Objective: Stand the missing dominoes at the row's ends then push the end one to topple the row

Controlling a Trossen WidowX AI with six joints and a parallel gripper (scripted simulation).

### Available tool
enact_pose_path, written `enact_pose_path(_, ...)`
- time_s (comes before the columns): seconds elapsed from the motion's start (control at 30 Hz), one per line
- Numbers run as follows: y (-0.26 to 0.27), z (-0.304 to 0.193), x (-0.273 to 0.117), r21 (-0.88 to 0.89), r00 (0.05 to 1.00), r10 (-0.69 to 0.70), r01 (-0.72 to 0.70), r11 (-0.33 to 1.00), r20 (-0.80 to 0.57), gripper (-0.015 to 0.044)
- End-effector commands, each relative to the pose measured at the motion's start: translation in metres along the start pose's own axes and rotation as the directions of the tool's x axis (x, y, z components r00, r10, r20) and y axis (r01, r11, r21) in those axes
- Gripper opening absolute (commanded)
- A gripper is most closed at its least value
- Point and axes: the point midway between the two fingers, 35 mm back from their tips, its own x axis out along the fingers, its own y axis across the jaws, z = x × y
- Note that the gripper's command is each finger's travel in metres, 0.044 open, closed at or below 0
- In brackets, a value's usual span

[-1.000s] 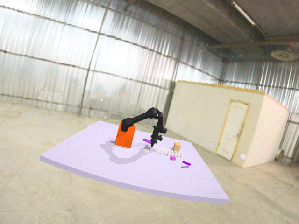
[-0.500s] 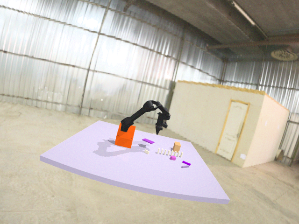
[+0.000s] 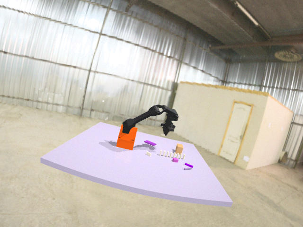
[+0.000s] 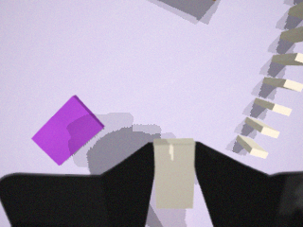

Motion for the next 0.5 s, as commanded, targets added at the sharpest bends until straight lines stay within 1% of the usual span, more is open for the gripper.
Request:
enact_pose_path(0.0, 0.005, 0.024, 0.002, -0.155, 1.0, 0.0, 0.0, 0.988, 0.001, 0.0107)
enact_pose_path(0.07, 0.006, 0.027, 0.003, -0.182, 1.0, 0.0, 0.0, 0.983, 0.002, 0.0107)
enact_pose_path(0.23, 0.007, 0.028, 0.003, -0.181, 1.0, 0.003, -0.002, 0.983, 0.003, 0.0107)
enact_pose_path(0.47, 0.022, 0.037, 0.023, -0.164, 0.995, 0.083, -0.074, 0.984, 0.048, 0.0107)
